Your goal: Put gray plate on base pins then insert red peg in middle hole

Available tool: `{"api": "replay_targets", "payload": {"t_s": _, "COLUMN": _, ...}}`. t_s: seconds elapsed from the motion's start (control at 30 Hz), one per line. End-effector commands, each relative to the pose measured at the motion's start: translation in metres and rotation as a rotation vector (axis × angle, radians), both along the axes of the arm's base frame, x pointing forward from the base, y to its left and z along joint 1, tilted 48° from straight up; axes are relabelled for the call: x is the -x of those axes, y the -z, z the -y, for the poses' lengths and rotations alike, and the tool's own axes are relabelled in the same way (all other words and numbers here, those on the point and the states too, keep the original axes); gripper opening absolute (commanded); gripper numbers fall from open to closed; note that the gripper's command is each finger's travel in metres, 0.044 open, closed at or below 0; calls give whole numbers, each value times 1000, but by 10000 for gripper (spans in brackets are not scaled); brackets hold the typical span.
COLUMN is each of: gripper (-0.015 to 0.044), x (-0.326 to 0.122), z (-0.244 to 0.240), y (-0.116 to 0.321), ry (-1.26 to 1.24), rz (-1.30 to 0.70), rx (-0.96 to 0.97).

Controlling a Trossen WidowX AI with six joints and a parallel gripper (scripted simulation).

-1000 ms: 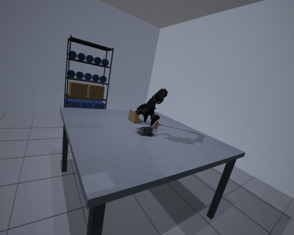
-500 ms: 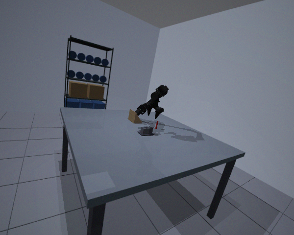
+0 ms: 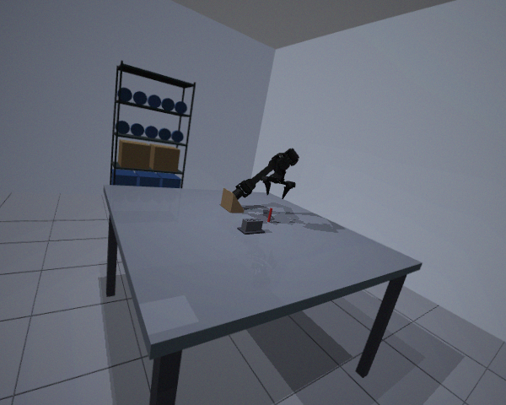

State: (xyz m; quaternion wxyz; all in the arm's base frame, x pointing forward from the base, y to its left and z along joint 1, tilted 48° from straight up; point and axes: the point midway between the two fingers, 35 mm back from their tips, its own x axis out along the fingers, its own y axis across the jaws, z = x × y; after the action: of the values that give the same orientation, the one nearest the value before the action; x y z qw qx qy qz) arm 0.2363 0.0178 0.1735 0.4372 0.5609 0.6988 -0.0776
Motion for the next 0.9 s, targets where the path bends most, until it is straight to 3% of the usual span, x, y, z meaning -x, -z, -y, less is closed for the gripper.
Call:
{"api": "replay_targets", "payload": {"t_s": 0.0, "gripper": 440, "x": 13, "z": -4, "y": 2, "ry": -14, "rz": 16, "rx": -8}}
{"api": "replay_targets", "payload": {"t_s": 0.2, "gripper": 440, "x": 12, "z": -29, "y": 25, "ry": -70, "rz": -10, "rx": -31}}
{"api": "replay_targets", "payload": {"t_s": 0.87, "gripper": 440, "x": 11, "z": -52, "y": 47, "ry": -69, "rz": -9, "rx": -28}}
